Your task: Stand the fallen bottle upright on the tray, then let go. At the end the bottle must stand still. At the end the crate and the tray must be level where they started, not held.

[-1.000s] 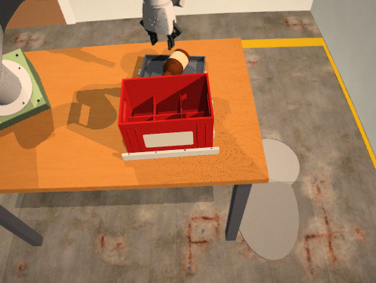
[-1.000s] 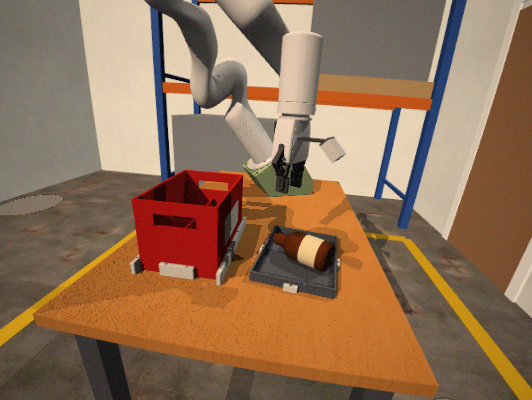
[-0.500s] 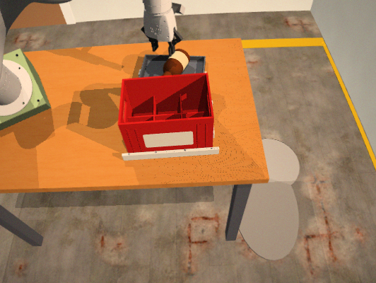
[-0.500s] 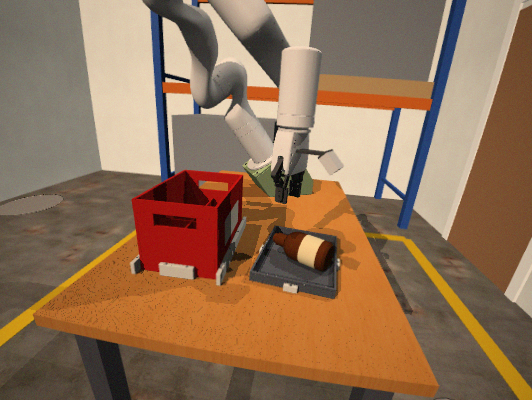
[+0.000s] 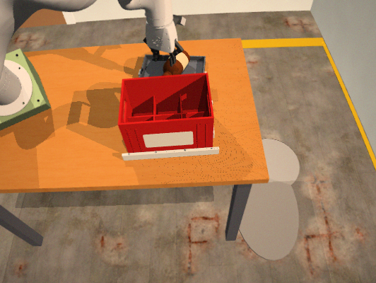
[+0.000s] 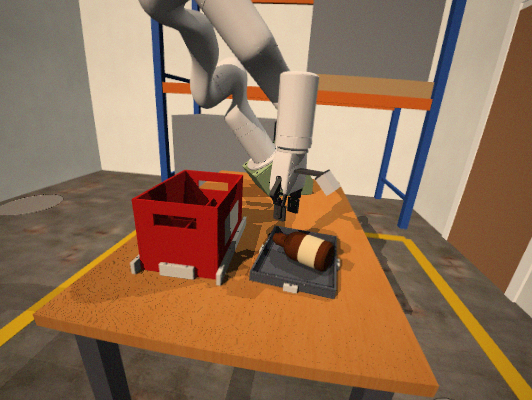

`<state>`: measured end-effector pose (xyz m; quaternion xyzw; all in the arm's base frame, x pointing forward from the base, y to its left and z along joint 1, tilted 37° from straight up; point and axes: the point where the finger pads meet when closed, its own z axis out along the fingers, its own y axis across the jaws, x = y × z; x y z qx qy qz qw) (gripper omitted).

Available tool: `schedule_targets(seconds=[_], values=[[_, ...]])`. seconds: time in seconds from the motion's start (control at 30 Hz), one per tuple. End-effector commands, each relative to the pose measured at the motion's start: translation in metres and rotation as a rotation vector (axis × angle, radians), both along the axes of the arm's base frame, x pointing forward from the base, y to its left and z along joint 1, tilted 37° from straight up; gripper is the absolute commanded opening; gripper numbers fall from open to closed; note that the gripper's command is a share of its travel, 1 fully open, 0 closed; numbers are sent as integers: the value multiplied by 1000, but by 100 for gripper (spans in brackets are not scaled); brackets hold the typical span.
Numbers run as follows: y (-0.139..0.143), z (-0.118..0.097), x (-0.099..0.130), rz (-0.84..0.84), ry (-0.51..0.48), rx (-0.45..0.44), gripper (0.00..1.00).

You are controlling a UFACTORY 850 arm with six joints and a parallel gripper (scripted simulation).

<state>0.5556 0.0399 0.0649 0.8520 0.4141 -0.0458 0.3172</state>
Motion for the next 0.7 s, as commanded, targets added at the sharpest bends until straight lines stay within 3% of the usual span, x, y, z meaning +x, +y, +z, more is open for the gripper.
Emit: schedule_targets(seconds=[0.0,0.67], values=[[-7,-10,3,1,-2,0,65],[-24,-33,9,1,-2,0,65]])
